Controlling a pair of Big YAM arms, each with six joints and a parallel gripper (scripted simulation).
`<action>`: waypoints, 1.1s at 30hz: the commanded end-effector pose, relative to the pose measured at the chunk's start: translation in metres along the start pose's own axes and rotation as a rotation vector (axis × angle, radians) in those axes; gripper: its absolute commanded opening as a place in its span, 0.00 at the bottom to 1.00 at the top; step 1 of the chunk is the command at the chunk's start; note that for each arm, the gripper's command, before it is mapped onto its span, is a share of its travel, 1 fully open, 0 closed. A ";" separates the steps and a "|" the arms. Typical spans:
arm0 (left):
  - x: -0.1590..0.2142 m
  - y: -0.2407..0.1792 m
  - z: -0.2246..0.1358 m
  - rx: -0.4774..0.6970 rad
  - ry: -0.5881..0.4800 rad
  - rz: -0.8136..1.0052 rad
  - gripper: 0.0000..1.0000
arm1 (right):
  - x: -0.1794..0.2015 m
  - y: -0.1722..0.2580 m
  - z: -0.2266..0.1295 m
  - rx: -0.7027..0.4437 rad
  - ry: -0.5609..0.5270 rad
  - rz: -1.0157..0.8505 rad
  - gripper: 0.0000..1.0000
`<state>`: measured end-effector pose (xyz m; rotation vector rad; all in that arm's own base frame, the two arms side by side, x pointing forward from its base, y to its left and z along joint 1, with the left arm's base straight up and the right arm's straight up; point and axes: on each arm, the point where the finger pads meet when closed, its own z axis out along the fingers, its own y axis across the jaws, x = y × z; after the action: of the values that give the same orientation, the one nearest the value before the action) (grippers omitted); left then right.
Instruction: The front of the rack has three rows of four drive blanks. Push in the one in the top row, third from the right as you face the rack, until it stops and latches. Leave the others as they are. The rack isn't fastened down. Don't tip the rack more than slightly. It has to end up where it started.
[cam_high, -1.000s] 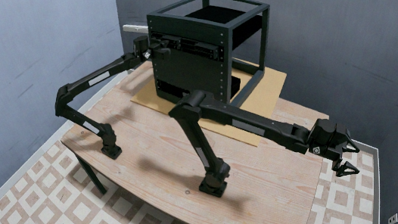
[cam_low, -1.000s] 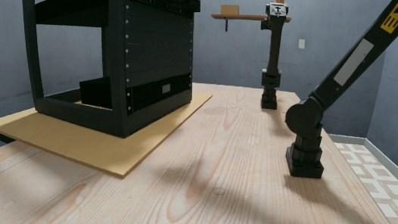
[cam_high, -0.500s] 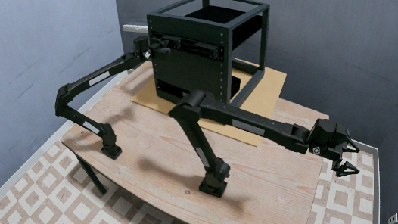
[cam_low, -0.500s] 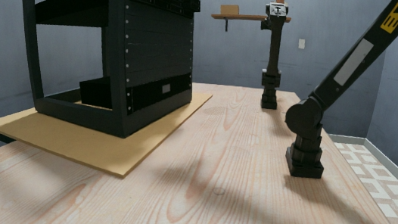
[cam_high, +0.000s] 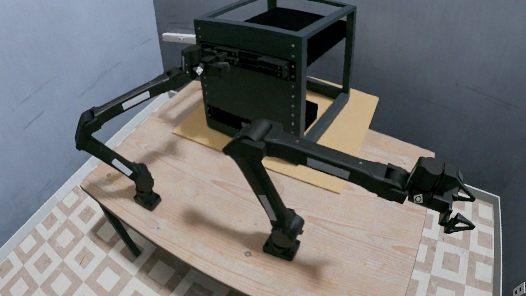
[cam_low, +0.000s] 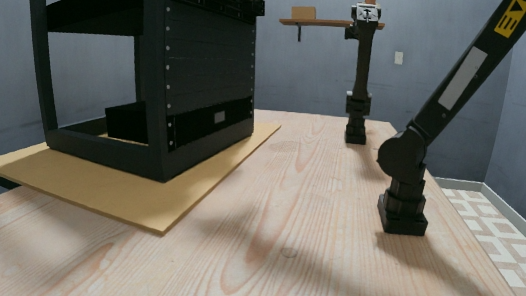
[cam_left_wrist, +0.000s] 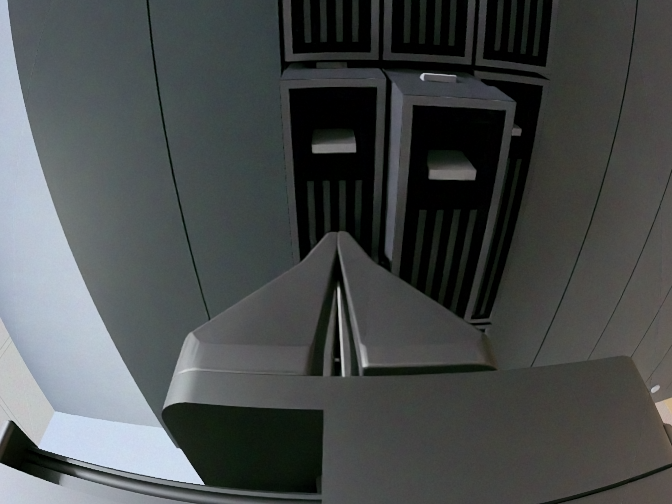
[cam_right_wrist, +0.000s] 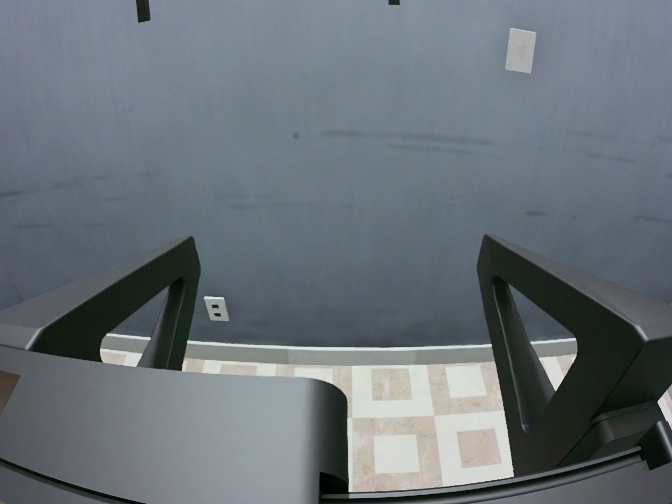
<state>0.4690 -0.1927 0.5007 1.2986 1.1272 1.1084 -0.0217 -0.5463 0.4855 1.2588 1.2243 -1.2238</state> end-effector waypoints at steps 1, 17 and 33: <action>0.005 0.062 -0.003 -0.113 0.004 -0.039 0.00 | -0.015 -0.006 -0.002 0.013 -0.036 0.008 1.00; 0.005 0.062 -0.003 -0.113 0.004 -0.039 0.00 | -0.015 -0.006 -0.002 0.013 -0.036 0.008 1.00; 0.006 0.059 0.022 -0.107 0.007 -0.035 0.00 | -0.015 -0.006 -0.002 0.013 -0.036 0.008 1.00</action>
<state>0.4844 -0.1944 0.5058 1.2886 1.1215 1.1081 -0.0217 -0.5463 0.4855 1.2588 1.2243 -1.2238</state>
